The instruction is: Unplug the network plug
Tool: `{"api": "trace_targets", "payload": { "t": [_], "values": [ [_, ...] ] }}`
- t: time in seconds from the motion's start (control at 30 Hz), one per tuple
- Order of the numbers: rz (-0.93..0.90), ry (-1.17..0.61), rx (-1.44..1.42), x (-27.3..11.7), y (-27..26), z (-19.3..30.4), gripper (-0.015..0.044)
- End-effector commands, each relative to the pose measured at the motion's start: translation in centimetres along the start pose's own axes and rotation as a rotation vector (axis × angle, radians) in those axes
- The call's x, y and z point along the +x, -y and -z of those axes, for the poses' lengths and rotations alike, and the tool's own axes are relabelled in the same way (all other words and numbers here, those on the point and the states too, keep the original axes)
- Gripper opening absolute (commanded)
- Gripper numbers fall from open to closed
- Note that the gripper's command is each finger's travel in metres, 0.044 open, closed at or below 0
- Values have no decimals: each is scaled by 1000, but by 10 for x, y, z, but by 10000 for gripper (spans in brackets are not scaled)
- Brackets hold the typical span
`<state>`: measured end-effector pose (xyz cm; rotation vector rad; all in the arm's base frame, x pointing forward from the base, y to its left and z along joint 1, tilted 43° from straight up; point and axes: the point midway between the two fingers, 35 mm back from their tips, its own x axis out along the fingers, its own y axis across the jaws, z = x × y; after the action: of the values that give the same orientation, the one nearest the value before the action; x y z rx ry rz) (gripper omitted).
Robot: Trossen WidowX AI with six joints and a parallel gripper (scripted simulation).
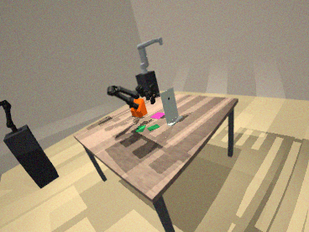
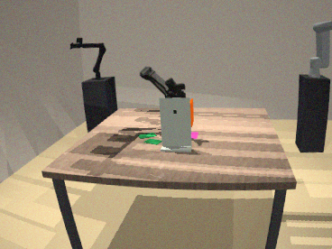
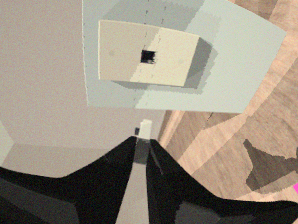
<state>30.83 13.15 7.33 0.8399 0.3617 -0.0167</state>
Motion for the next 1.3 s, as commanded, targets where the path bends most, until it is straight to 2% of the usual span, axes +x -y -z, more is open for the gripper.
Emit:
{"api": "trace_targets", "payload": {
  "t": [0.0,0.43,0.9,1.1,1.27],
  "values": [
    [94,-20,21,1,17,10,0],
    [385,-39,48,-10,73,32,0],
    [661,21,15,-38,124,38,0],
    [758,66,-18,-53,140,35,0],
    [768,72,-22,-55,142,34,0]
  ]
}}
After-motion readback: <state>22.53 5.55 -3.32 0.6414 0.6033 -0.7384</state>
